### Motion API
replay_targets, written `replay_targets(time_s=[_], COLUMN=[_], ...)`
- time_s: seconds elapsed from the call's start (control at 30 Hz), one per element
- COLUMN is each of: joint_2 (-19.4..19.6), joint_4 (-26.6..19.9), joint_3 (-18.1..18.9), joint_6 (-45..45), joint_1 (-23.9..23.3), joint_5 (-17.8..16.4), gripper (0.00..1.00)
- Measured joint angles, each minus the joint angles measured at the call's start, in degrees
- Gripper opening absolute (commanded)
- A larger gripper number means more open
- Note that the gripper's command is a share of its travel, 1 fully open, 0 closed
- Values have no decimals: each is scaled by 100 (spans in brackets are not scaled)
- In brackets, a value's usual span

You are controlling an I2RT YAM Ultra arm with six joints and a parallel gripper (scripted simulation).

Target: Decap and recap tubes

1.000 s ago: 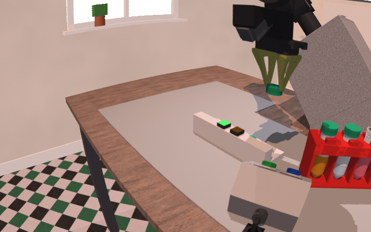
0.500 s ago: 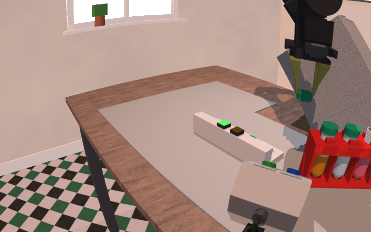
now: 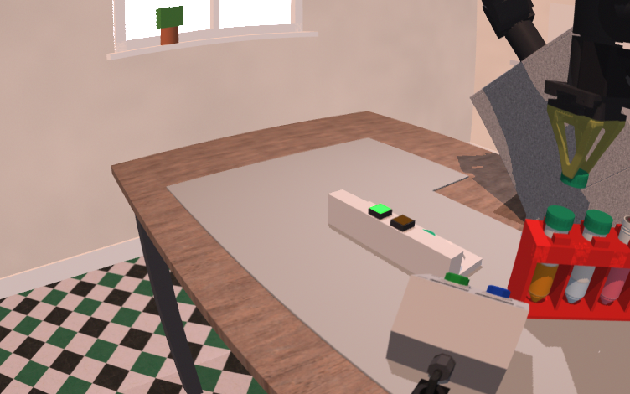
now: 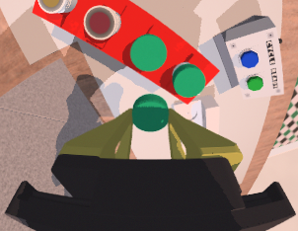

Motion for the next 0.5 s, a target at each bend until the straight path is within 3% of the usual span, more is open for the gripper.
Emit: replay_targets(time_s=[0.23, 0.5], joint_2=[535, 1606], joint_4=[-186, -555], joint_3=[466, 1567], joint_6=[-1193, -929], joint_1=[474, 1392], joint_5=[-195, -581], gripper=[0, 0])
